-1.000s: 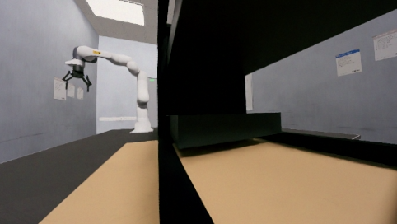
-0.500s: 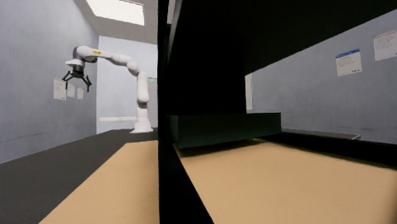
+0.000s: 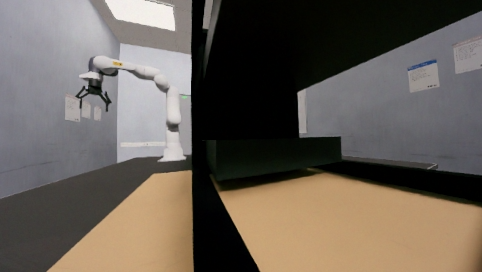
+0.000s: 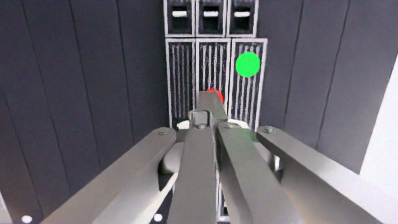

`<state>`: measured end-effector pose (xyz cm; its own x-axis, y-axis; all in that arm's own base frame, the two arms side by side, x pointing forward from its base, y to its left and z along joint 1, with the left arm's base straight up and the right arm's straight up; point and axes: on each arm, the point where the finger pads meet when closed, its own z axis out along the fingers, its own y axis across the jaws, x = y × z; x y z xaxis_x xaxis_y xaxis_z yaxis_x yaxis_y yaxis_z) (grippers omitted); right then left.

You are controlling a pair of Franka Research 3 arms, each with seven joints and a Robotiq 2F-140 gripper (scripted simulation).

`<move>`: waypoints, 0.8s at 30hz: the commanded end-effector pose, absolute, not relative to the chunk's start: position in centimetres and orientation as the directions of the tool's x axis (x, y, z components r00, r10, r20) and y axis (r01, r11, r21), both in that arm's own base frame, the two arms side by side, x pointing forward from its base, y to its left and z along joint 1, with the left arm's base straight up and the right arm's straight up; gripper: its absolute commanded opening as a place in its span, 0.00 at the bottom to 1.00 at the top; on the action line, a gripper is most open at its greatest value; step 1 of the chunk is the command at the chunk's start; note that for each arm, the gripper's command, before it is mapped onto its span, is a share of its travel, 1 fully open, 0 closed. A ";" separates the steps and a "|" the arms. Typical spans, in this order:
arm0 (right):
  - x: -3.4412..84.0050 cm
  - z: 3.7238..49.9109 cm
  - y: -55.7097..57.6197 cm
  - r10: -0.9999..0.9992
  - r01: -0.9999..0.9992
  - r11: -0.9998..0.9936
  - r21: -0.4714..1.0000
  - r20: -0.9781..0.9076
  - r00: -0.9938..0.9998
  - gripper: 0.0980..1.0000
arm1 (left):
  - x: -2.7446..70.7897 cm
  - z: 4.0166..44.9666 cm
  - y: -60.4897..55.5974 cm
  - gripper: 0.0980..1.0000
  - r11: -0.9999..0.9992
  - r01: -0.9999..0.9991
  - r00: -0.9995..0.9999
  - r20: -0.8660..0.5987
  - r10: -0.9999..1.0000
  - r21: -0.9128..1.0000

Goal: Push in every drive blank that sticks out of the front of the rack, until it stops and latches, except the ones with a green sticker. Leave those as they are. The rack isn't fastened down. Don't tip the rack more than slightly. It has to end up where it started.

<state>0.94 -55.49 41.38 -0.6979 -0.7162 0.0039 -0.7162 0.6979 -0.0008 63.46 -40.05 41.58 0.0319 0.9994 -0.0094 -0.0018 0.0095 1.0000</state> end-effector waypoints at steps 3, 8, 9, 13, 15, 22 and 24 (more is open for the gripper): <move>0.9 41.3 -55.4 -0.719 -0.719 0.695 0.000 0.000 -0.695 1.00 | 63.6 41.4 -40.1 0.00 0.000 0.000 0.035 0.000 0.999 1.000; 0.9 41.3 -55.4 -0.719 -0.719 0.695 0.000 0.000 -0.695 1.00 | 63.8 41.4 -40.1 0.00 0.000 0.000 0.035 0.000 0.999 1.000; 0.9 41.3 -55.4 -0.719 -0.719 0.695 0.000 0.000 -0.695 1.00 | 64.0 41.4 -40.1 0.00 0.000 0.000 0.035 0.000 0.999 1.000; 0.9 41.3 -55.4 -0.719 -0.719 0.695 0.000 0.000 -0.695 1.00 | 64.3 41.4 -40.1 0.00 0.000 0.000 0.035 0.000 0.999 1.000; 0.9 41.3 -55.4 -0.719 -0.719 0.695 0.000 0.000 -0.695 1.00 | 64.5 41.4 -40.1 0.00 0.000 0.000 0.035 0.000 0.999 1.000; 0.9 41.3 -55.4 -0.719 -0.719 0.695 0.000 0.000 -0.695 1.00 | 64.6 41.4 -40.1 0.00 0.000 0.000 0.035 0.000 0.999 1.000; 0.9 41.3 -55.4 -0.719 -0.719 0.695 0.000 0.000 -0.695 1.00 | 64.6 41.4 -40.1 0.00 0.000 0.000 0.035 0.000 0.999 1.000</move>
<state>0.94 -55.49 41.38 -0.6979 -0.7162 0.0039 -0.7162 0.6979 -0.0008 64.47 -40.14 41.59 0.0329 0.9994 -0.0095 -0.0018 0.0096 1.0000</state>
